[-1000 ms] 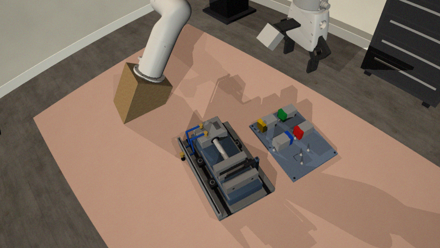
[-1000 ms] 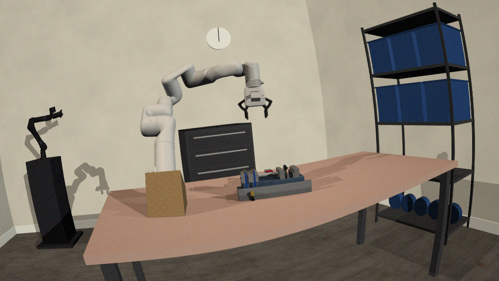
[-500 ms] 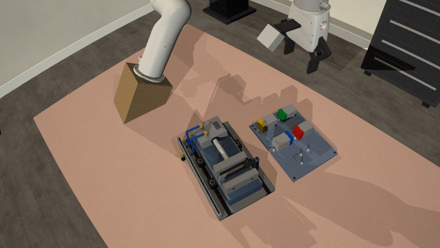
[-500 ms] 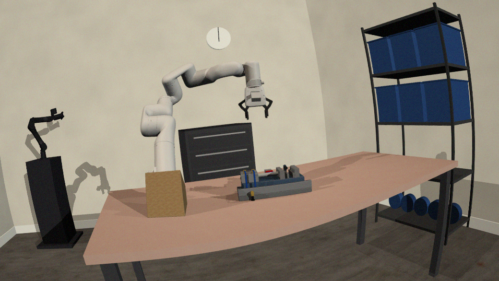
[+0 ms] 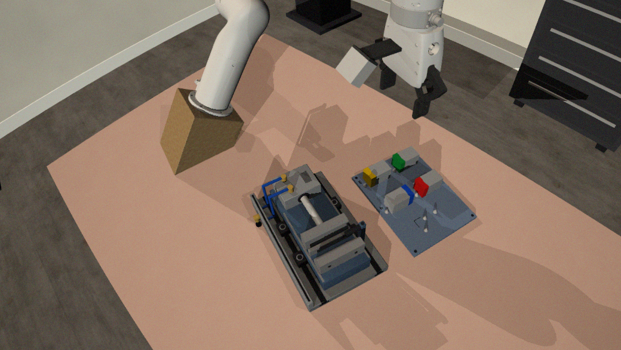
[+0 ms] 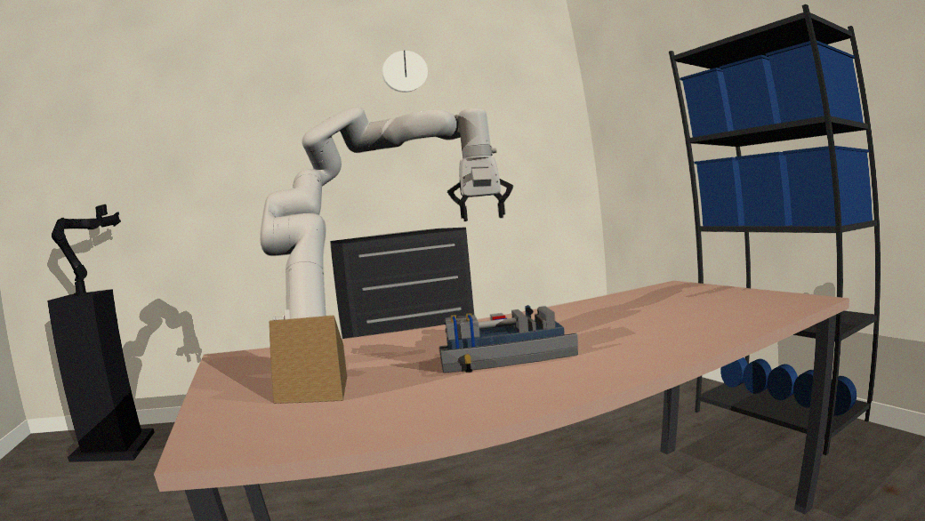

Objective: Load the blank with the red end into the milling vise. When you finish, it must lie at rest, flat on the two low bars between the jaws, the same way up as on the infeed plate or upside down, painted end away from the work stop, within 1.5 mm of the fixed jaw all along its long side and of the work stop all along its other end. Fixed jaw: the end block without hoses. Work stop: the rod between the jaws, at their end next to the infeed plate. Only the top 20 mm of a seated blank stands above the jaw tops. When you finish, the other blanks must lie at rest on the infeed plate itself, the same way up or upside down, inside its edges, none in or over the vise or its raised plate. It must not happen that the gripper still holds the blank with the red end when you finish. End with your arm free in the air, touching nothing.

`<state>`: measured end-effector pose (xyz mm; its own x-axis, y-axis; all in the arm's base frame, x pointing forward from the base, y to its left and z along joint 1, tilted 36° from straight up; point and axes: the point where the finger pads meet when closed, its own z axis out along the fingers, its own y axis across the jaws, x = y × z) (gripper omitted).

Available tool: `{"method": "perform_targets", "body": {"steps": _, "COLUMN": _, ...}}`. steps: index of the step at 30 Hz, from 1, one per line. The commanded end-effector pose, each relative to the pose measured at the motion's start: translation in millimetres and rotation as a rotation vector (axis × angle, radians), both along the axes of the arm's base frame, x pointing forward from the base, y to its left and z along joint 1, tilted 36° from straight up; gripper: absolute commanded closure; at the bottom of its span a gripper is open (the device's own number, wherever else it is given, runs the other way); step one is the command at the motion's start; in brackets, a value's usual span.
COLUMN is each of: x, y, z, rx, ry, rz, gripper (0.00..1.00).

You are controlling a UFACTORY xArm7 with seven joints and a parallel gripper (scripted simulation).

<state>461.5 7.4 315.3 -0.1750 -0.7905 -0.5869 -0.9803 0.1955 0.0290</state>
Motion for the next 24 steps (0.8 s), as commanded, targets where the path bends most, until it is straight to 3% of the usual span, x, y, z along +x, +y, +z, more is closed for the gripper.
{"method": "perform_targets", "body": {"steps": 1, "x": 1, "y": -6, "z": -2, "rx": 0.0, "ry": -0.003, "rz": -0.003, "gripper": 0.0}}
{"method": "perform_targets", "body": {"steps": 10, "x": 2, "y": -43, "z": -29, "rx": -0.001, "ry": -0.001, "rz": -0.002, "gripper": 0.0}}
{"method": "perform_targets", "body": {"steps": 24, "x": 2, "y": -37, "z": -25, "rx": -0.002, "ry": -0.004, "rz": -0.003, "gripper": 0.0}}
